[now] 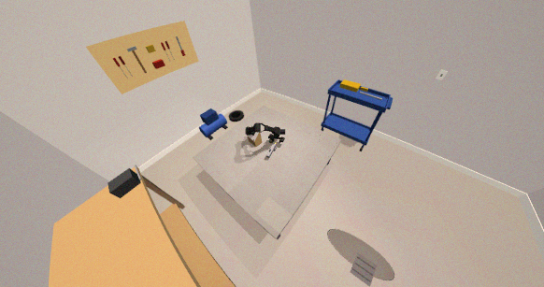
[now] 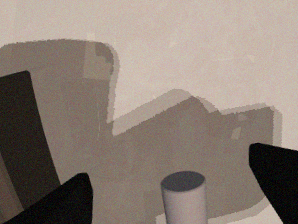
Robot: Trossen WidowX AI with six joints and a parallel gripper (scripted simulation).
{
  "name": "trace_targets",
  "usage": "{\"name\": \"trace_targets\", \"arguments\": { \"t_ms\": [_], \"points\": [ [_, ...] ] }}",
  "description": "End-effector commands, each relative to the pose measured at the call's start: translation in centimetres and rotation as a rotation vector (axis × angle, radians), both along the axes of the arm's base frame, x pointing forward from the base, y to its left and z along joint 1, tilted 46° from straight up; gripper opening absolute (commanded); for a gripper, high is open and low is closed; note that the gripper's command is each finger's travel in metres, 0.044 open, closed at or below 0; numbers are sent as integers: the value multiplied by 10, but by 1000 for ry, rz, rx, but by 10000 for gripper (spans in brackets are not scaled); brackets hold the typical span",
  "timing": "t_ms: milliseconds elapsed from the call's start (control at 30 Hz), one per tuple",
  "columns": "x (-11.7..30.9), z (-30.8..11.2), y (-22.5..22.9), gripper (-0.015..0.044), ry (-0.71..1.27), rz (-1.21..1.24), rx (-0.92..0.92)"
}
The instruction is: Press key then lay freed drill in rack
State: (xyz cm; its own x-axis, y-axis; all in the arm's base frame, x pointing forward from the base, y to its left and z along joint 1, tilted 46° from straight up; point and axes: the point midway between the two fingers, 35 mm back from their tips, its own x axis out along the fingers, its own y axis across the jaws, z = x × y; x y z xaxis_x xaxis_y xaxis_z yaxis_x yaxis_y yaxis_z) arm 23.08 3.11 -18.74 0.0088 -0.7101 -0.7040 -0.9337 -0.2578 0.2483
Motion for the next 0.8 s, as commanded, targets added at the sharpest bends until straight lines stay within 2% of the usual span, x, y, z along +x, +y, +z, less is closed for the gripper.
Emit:
{"name": "trace_targets", "arguments": {
  "t_ms": [0, 767],
  "points": [
    [1, 1, -2, 440, 2, 1, 0],
    [4, 4, -10, 440, 2, 1, -1]
  ]
}}
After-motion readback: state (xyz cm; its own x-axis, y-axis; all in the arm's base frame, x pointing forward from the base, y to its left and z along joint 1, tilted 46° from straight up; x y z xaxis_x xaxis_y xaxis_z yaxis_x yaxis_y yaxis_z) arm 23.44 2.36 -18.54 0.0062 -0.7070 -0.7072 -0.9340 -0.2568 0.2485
